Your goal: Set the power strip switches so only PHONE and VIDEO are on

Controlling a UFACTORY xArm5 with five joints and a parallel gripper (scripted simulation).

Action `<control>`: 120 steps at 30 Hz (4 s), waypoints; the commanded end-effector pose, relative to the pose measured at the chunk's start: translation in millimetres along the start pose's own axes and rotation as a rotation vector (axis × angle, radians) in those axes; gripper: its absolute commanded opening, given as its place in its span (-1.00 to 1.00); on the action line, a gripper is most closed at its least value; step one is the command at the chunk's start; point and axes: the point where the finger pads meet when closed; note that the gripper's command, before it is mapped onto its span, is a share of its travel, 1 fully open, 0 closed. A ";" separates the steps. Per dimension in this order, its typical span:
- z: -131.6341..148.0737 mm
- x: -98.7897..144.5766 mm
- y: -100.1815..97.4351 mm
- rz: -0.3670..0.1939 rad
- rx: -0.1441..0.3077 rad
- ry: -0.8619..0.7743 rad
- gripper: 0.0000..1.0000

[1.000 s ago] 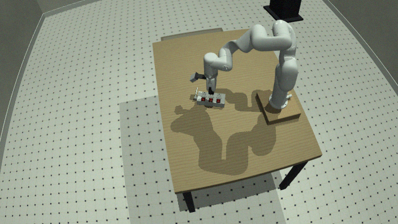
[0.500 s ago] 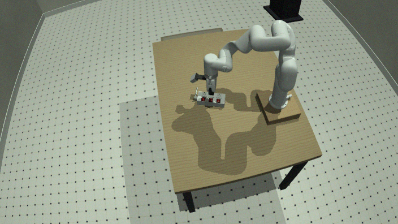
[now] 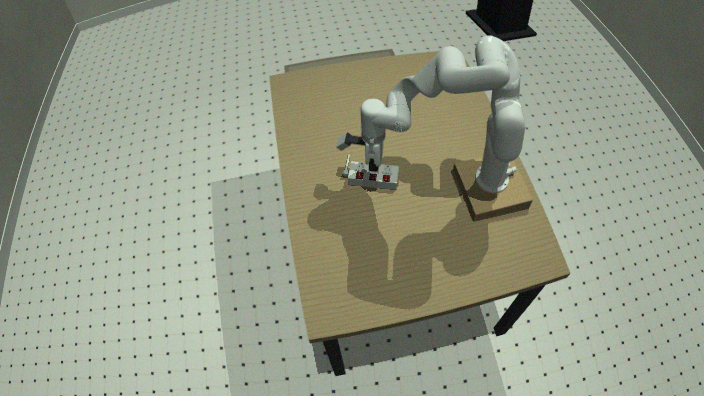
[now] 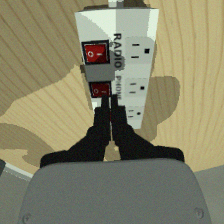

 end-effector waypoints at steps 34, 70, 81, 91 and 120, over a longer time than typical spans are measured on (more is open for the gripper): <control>-0.5 -1.5 16.6 0.004 0.000 0.000 -1.00; -0.5 -1.5 16.6 0.004 0.000 0.000 -1.00; -0.5 -1.5 16.6 0.004 0.000 0.000 -1.00; -0.5 -1.5 16.6 0.004 0.000 0.000 -1.00; -0.5 -1.5 16.6 0.004 0.000 0.000 -1.00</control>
Point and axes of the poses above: the point where the finger pads meet when closed, its own y axis out along the fingers, its own z axis across the jaws, x = y × z, and after that the axes turned 4 degrees about -y, right-handed
